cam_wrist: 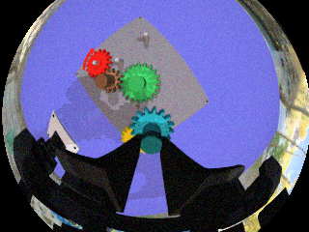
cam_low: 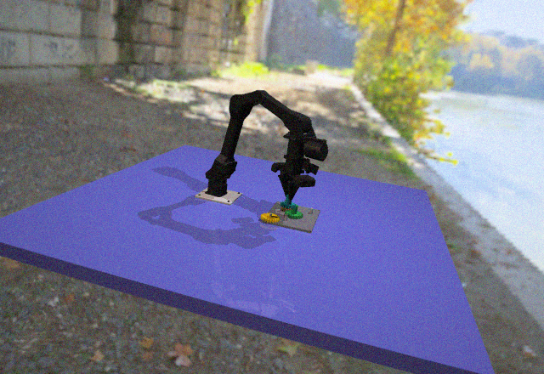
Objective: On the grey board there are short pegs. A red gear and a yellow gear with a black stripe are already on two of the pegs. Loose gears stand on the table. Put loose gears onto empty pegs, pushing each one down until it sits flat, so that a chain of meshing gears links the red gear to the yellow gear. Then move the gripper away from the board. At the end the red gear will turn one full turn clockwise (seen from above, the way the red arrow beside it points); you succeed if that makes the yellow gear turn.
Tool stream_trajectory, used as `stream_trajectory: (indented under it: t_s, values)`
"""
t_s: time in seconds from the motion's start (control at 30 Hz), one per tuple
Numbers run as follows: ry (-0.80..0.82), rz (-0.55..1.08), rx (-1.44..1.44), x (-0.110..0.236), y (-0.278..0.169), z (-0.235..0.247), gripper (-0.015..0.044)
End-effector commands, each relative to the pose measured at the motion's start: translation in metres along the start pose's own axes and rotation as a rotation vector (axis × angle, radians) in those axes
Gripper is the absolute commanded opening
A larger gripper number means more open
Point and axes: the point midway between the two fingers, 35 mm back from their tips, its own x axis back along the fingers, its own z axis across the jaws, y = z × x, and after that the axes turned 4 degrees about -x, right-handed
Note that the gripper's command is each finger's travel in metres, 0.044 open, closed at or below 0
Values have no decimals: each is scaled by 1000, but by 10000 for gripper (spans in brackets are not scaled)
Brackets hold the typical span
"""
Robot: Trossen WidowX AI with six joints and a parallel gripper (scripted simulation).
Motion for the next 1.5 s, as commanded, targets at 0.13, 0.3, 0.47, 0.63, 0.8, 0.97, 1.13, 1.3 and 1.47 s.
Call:
stream_trajectory:
  t_s: [0.13, 0.3, 0.47, 0.63, 0.8, 0.97, 1.13, 1.3, 1.47]
  values:
    - [4, -3, 165, -11, 0, 1, 0]
    - [4, -3, 195, -19, 0, 1, 0]
    - [4, -3, 162, -25, 0, 0, 0]
    - [4, -3, 74, -33, 1, 0, 0]
    - [4, -3, -31, -41, 1, 1, 0]
    - [4, -3, -122, -43, 0, 1, 0]
    - [4, -3, -149, -43, 0, 0, 0]
    - [4, -3, -68, -44, 1, 0, 0]
    - [4, -3, 41, -45, 1, 1, 0]
